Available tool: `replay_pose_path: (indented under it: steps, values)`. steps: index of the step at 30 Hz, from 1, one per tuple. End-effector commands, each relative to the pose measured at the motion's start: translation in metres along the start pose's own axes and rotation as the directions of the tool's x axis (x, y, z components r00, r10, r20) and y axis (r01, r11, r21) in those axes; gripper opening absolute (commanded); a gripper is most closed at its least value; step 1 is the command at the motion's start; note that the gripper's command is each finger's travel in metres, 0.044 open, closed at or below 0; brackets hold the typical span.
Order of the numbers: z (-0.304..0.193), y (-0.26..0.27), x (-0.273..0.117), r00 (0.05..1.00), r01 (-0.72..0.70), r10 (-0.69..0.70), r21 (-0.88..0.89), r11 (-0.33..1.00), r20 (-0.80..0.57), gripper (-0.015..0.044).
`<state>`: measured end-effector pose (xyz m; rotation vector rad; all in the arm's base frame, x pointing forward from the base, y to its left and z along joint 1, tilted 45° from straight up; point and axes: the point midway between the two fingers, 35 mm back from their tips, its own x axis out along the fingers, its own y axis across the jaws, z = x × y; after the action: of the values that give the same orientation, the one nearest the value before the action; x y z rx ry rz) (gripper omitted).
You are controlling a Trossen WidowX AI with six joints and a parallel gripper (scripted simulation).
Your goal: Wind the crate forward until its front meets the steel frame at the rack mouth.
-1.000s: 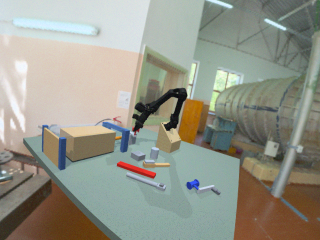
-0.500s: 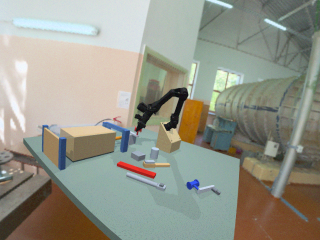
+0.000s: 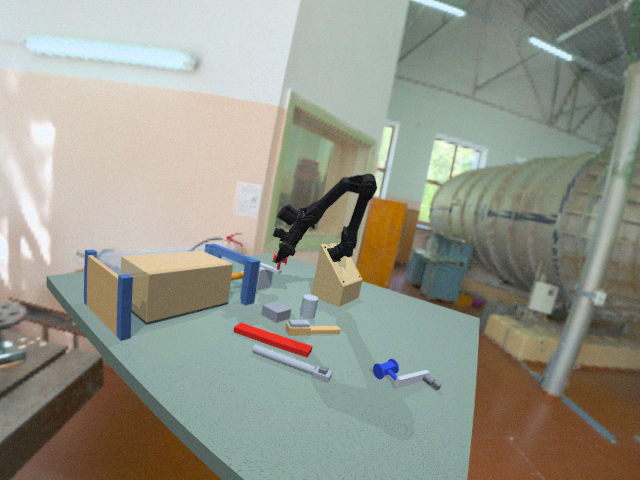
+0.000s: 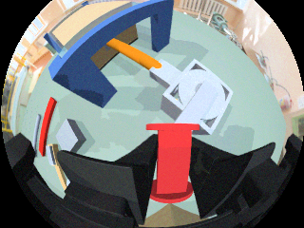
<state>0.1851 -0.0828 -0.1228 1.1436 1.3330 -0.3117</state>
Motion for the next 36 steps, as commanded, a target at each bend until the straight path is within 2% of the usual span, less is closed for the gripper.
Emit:
replay_pose_path:
  steps: [1, 36]
  values:
    - [-0.009, -0.013, -0.002, 1.000, 0.025, -0.025, 0.017, 1.000, -0.010, 0.0000]
    - [-0.018, -0.065, -0.008, 1.000, 0.030, -0.030, 0.018, 0.999, -0.008, 0.0000]
